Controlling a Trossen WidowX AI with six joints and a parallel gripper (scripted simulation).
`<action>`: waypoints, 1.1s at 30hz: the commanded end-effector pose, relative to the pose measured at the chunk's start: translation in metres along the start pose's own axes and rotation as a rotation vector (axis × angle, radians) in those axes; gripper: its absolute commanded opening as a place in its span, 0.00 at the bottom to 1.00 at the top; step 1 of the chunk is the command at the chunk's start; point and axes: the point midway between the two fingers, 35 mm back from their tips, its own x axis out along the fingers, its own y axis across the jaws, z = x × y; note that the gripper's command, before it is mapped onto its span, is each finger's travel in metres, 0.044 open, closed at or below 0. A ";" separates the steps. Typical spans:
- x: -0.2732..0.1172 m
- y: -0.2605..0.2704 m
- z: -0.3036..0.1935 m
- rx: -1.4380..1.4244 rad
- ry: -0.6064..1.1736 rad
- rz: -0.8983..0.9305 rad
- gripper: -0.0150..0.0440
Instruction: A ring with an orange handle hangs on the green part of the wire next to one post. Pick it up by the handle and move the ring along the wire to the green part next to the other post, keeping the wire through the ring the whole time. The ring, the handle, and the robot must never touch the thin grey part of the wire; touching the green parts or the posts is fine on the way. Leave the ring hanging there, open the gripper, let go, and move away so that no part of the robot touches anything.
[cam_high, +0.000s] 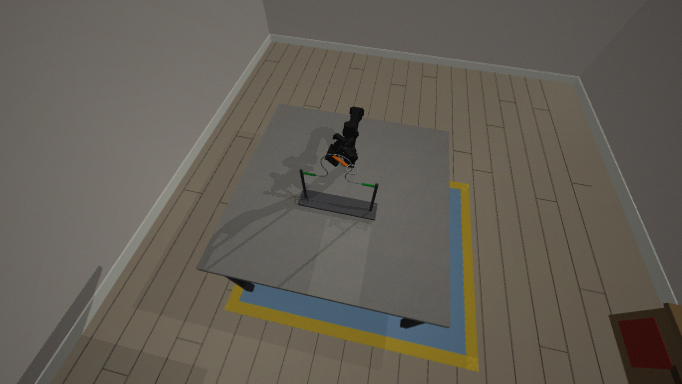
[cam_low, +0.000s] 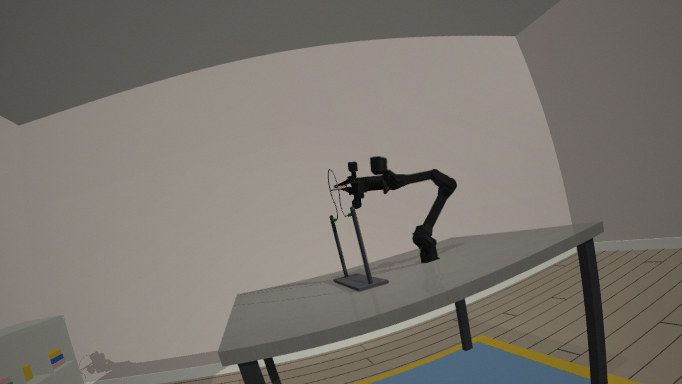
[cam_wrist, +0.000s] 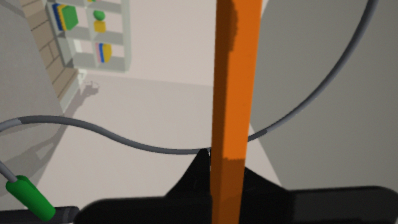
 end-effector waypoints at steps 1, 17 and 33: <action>0.000 -0.003 -0.001 -0.053 -0.006 -0.032 0.00; 0.000 -0.012 0.001 -0.238 -0.026 -0.126 0.00; 0.000 -0.014 0.001 -0.374 -0.040 -0.196 0.00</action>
